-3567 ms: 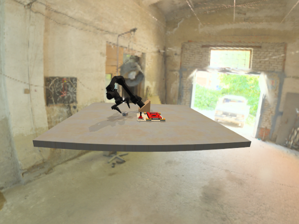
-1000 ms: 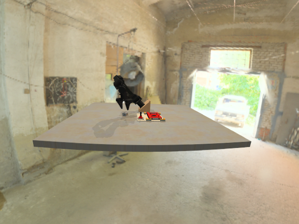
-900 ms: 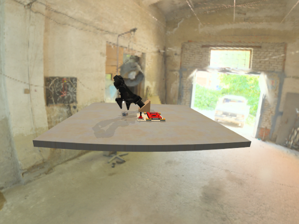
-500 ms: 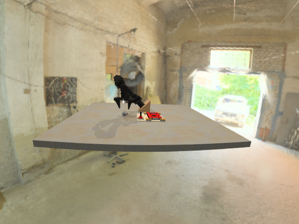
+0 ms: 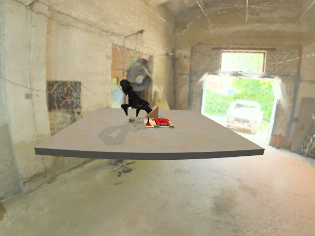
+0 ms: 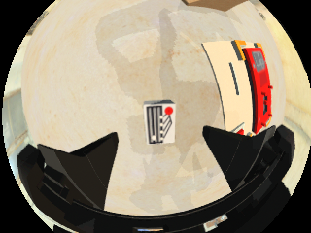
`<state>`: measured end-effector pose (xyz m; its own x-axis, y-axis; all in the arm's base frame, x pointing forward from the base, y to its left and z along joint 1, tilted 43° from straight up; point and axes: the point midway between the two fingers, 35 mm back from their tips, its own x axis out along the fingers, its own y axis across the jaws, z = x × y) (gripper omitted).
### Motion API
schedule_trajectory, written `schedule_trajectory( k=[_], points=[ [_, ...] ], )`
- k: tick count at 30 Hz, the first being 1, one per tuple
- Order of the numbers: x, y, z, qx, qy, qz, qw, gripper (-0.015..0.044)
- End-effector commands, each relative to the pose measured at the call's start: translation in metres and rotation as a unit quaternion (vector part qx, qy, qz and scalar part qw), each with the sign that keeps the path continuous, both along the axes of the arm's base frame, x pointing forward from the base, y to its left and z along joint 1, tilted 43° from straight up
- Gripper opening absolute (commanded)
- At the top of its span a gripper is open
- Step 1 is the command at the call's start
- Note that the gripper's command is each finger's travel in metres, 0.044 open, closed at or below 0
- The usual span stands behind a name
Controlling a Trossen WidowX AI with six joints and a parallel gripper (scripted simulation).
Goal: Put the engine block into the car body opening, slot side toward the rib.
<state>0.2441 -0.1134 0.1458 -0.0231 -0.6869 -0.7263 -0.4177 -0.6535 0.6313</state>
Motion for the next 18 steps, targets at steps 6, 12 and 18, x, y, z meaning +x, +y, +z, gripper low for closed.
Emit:
schedule_trajectory(
  k=[6,12,18],
  points=[
    [0.000,-0.008,-0.010,0.000,0.002,0.002,1.000,0.0440],
    [-0.001,-0.015,-0.017,-0.001,0.002,0.002,1.000,0.0440],
    [-0.001,-0.020,-0.022,-0.001,0.002,0.002,1.000,0.0440]
  ],
)
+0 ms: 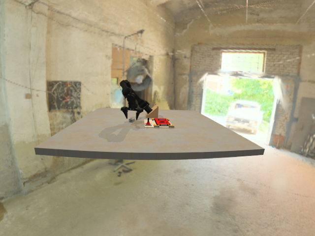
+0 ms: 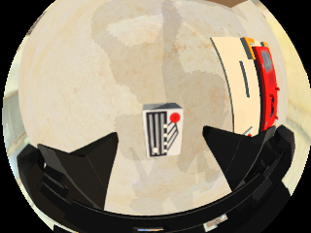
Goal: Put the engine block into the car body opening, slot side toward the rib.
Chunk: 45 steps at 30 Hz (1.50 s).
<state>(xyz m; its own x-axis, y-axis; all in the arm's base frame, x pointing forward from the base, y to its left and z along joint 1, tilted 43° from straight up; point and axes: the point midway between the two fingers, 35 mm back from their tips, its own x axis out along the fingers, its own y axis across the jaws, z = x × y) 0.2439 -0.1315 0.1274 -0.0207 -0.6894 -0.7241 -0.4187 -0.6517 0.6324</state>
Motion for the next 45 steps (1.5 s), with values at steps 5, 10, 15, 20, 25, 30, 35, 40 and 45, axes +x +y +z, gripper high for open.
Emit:
schedule_trajectory(
  k=[5,10,15,20,25,30,35,40,45],
  points=[
    [-0.001,-0.001,-0.003,0.000,0.004,0.002,1.000,0.0309],
    [-0.001,-0.001,-0.003,0.000,0.004,0.002,1.000,0.0177],
    [-0.001,-0.001,-0.003,0.000,0.004,0.002,1.000,0.0125],
    [-0.001,-0.001,-0.003,0.001,0.004,0.002,1.000,0.0052],
    [0.002,0.009,0.006,0.003,0.005,0.010,1.000,0.0000],
    [0.005,0.020,0.017,0.005,0.007,0.019,1.000,0.0000],
    [0.007,0.032,0.029,0.006,0.009,0.029,1.000,0.0000],
    [0.007,0.043,0.040,0.008,0.011,0.037,0.999,0.0000],
    [0.007,0.054,0.051,0.009,0.010,0.044,0.999,0.0000]
  ],
)
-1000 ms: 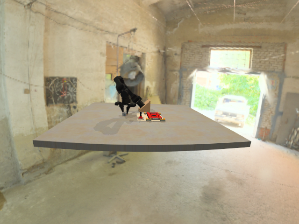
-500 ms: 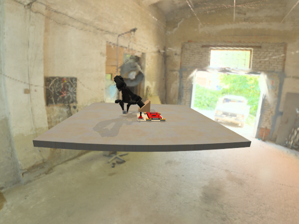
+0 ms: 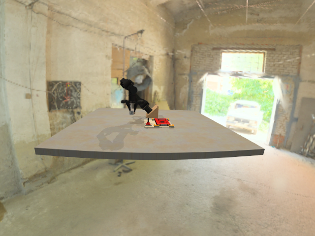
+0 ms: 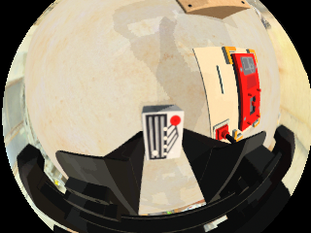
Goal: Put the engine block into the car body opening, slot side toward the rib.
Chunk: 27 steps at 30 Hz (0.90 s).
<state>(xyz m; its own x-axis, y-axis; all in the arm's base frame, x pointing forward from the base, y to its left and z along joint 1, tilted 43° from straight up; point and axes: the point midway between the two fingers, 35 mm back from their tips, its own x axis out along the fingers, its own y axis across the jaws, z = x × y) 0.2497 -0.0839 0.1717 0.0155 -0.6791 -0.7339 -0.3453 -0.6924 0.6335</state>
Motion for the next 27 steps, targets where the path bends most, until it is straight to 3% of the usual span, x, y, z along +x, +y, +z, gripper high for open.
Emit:
schedule_trajectory(
  k=[1,18,27],
  points=[
    [0.001,0.008,0.009,0.003,-0.004,0.004,1.000,0.0000],
    [-0.006,0.037,0.042,0.001,0.006,0.030,1.000,0.0000],
    [0.010,0.048,0.027,0.007,-0.078,-0.065,0.995,0.0000]
  ],
)
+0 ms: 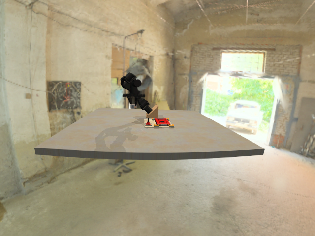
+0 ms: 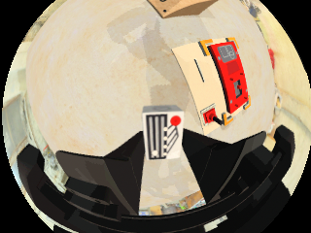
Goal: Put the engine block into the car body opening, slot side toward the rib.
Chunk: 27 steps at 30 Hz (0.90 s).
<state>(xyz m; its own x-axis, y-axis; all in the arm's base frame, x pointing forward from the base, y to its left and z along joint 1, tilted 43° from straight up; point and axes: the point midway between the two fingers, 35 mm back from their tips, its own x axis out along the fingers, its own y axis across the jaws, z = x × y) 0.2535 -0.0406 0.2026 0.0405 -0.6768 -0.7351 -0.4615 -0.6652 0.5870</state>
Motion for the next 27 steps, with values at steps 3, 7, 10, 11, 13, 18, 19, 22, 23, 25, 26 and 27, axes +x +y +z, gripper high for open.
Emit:
schedule_trajectory(
  k=[3,7,10,11,13,18,19,22,23,25,26,27],
  points=[
    [0.012,0.009,-0.010,0.006,-0.056,-0.060,0.997,0.0000],
    [0.019,0.015,-0.018,0.010,-0.096,-0.105,0.990,0.0000],
    [0.025,0.019,-0.025,0.012,-0.126,-0.138,0.982,0.0000],
    [0.026,0.021,-0.027,0.013,-0.136,-0.149,0.979,0.0000],
    [0.030,0.024,-0.031,0.014,-0.156,-0.171,0.973,0.0000],
    [0.038,0.032,-0.043,0.017,-0.205,-0.225,0.952,0.0000],
    [0.039,0.033,-0.045,0.018,-0.214,-0.236,0.948,0.0000],
    [0.044,0.038,-0.052,0.020,-0.242,-0.268,0.932,0.0000],
    [0.045,0.039,-0.054,0.020,-0.252,-0.279,0.926,0.0000],
    [0.047,0.042,-0.059,0.021,-0.270,-0.301,0.914,0.0000],
    [0.049,0.044,-0.061,0.021,-0.279,-0.311,0.908,0.0000],
    [0.050,0.045,-0.063,0.022,-0.288,-0.322,0.902,0.0000]
  ],
)
